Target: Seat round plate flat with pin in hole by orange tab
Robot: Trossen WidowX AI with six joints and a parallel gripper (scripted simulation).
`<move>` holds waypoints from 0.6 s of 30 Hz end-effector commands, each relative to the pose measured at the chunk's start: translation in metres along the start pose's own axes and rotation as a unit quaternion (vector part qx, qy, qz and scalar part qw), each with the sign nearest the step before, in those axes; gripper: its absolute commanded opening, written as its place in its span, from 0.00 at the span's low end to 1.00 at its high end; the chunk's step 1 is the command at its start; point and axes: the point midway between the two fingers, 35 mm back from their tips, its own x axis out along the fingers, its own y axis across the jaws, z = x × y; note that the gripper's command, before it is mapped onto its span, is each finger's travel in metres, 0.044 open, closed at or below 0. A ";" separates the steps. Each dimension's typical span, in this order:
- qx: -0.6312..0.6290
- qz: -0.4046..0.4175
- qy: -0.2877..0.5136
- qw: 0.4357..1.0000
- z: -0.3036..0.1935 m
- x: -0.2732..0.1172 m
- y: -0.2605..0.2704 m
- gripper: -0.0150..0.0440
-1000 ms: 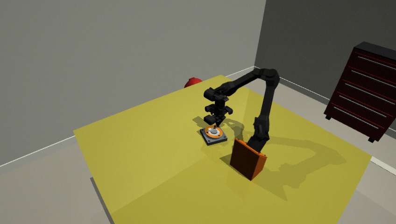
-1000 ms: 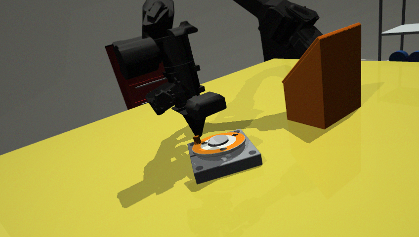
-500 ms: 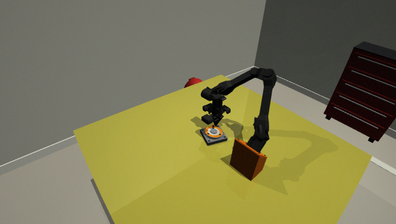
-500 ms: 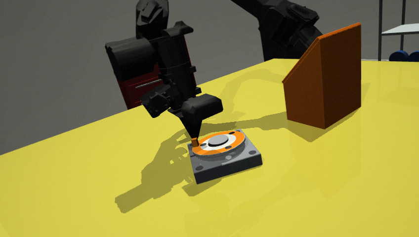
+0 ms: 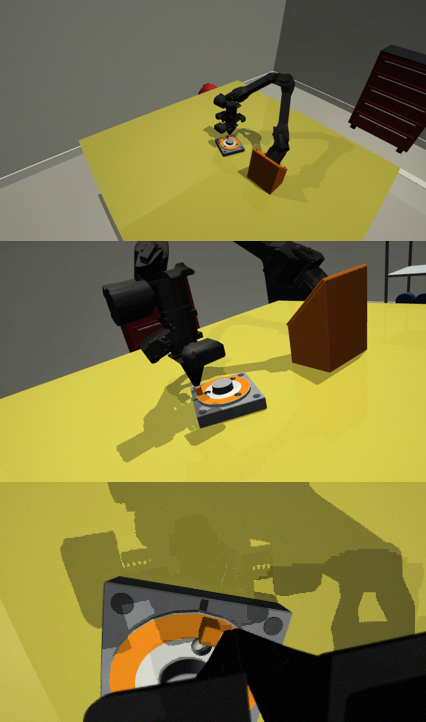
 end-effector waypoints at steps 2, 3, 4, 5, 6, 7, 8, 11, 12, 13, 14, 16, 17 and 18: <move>0.003 0.004 -0.003 1.000 0.003 -0.017 0.001 0.25; 0.003 0.004 -0.003 1.000 0.002 -0.022 0.001 0.25; 0.003 0.004 -0.003 1.000 0.002 -0.028 0.001 0.25; 0.003 0.004 -0.003 1.000 0.001 -0.034 0.001 0.25; 0.003 0.004 -0.002 1.000 0.000 -0.039 0.001 0.25; 0.003 0.004 -0.002 1.000 -0.001 -0.044 0.001 0.25; 0.003 0.004 -0.002 1.000 -0.001 -0.046 0.001 0.25; -0.001 0.001 -0.004 1.000 -0.001 -0.038 0.001 0.25; -0.001 0.001 -0.004 1.000 -0.001 -0.038 0.001 0.25; -0.001 0.001 -0.004 1.000 -0.001 -0.038 0.001 0.25; -0.001 0.001 -0.004 1.000 -0.001 -0.038 0.001 0.25; -0.001 0.001 -0.004 1.000 -0.001 -0.038 0.001 0.25; -0.001 0.001 -0.004 1.000 -0.001 -0.038 0.001 0.25; -0.001 0.001 -0.004 1.000 -0.001 -0.038 0.001 0.25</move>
